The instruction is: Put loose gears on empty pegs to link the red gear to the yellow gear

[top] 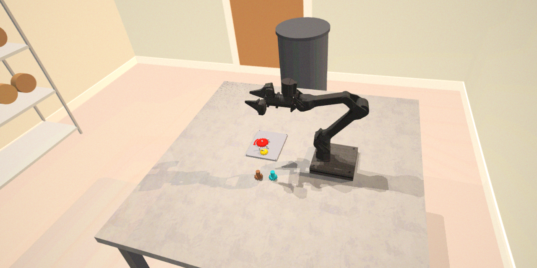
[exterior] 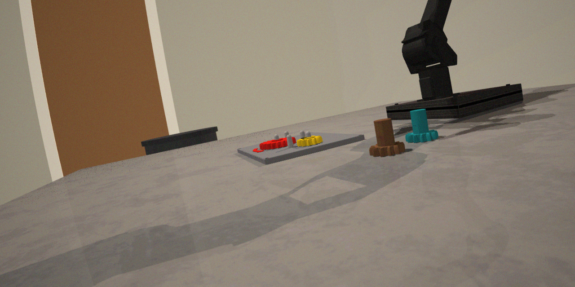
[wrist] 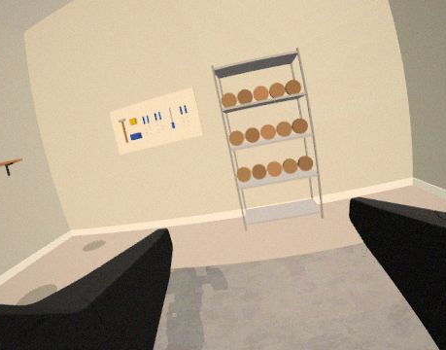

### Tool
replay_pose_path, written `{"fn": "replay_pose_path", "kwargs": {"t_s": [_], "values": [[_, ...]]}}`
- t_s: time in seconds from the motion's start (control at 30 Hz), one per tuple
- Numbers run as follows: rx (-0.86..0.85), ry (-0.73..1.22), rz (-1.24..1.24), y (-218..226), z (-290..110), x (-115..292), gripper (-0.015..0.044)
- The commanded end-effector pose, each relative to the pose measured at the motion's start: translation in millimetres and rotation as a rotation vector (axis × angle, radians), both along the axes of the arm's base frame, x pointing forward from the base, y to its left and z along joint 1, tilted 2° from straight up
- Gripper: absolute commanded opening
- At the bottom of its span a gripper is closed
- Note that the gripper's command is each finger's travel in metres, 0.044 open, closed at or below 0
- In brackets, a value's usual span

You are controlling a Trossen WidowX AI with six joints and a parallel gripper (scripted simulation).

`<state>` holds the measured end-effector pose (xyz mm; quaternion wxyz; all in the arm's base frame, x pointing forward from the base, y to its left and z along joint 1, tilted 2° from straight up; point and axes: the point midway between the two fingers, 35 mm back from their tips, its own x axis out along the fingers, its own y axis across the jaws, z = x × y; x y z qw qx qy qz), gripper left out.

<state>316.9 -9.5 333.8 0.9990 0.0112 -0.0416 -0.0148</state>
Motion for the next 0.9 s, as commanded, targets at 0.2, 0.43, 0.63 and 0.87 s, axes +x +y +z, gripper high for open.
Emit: {"fn": "replay_pose_path", "kwargs": {"t_s": [0.2,0.43,0.63,0.87], "values": [[0.249,0.398,0.07,35,-71,42,0.044],[0.47,0.948,-0.016,86,-170,50,0.044],[0.542,1.372,-0.264,123,-238,21,0.044],[0.537,1.566,-0.466,138,-264,-4,0.044]]}}
